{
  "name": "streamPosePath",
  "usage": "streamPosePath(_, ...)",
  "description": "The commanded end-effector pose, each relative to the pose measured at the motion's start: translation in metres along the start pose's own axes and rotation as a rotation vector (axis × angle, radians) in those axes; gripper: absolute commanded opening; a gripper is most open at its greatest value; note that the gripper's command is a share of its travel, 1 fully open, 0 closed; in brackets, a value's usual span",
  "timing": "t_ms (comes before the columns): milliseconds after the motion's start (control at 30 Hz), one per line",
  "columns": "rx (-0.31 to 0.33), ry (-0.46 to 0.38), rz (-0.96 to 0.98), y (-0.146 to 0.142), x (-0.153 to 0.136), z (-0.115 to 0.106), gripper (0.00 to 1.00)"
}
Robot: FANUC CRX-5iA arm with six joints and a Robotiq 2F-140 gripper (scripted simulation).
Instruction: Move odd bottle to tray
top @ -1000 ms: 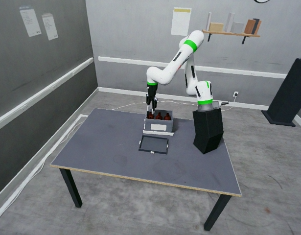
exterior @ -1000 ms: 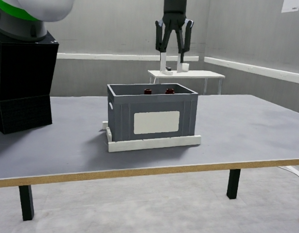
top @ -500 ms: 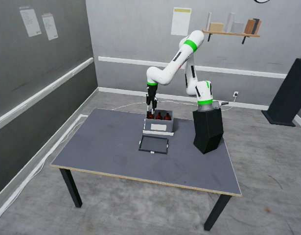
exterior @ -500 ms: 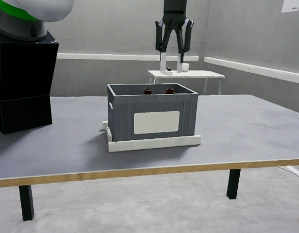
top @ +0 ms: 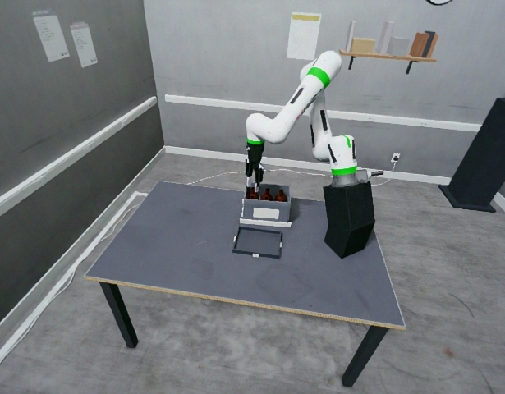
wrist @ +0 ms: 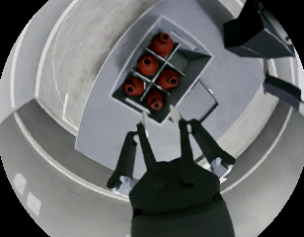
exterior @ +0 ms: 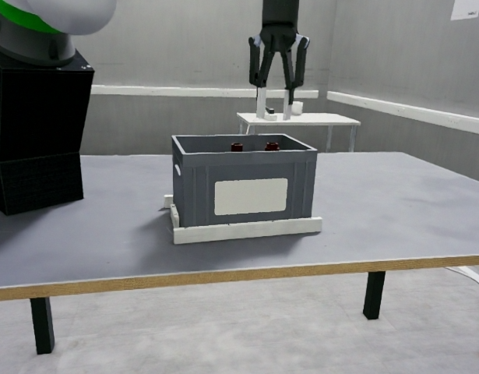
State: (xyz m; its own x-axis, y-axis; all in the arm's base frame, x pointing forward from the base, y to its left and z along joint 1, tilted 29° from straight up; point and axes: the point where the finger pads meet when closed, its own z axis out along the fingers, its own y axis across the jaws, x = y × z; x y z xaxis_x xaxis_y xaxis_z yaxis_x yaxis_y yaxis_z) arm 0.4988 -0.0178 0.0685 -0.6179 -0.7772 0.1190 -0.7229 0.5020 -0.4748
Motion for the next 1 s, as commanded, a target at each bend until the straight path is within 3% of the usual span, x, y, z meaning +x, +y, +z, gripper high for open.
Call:
streamPosePath(0,0.001,-0.001,0.000,0.000,-0.001,0.001,0.44)
streamPosePath(967,0.001,-0.001,0.000,-0.001,-0.001,0.033,0.44)
